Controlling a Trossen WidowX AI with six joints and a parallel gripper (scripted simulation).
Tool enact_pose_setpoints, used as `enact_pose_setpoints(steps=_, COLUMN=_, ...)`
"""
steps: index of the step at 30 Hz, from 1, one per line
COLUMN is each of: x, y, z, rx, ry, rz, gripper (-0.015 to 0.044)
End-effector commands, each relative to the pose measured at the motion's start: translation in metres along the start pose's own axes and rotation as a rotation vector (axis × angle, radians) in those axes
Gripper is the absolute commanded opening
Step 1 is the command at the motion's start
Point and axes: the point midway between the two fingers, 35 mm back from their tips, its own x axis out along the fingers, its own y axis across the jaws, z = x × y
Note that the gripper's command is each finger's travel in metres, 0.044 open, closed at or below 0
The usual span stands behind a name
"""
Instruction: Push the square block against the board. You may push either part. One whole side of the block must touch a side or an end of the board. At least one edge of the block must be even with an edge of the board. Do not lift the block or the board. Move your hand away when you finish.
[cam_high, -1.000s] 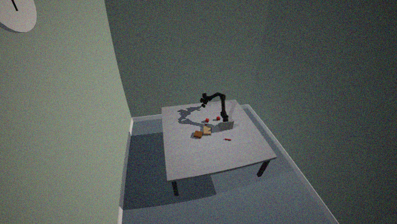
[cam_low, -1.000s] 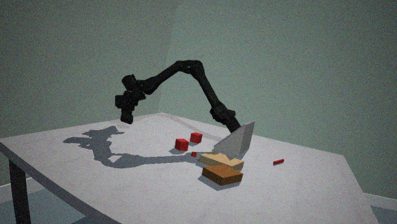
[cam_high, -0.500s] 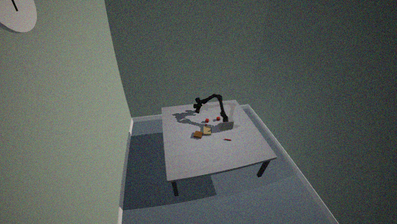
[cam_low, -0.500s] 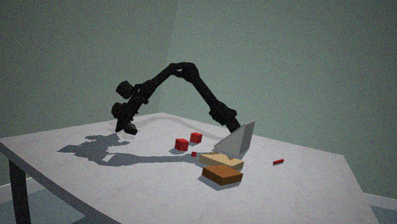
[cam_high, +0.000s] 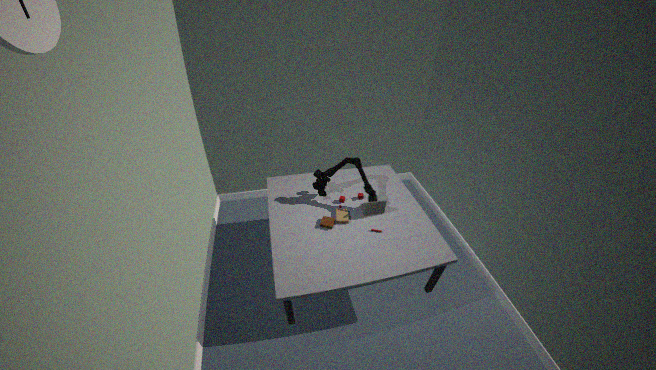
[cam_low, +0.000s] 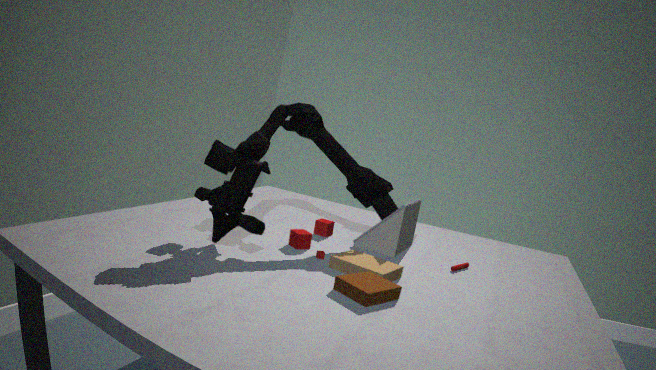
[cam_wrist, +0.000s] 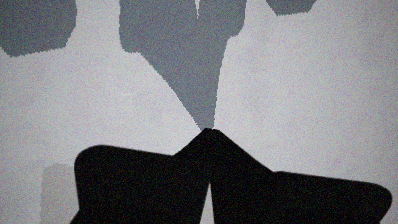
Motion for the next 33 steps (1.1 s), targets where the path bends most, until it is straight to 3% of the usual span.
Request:
enact_pose_setpoints(steps=1, x=-0.007, y=0.035, z=0.014, rx=-0.073, ry=-0.019, rz=0.063, gripper=0.0000)
enact_pose_setpoints(steps=17, x=-0.070, y=0.215, z=0.038, rx=-0.538, ry=-0.064, rz=0.314, gripper=0.0000)
enact_pose_setpoints(steps=33, x=-0.147, y=0.354, z=-0.018, rx=-1.055, ry=-0.019, rz=0.413, gripper=0.0000)
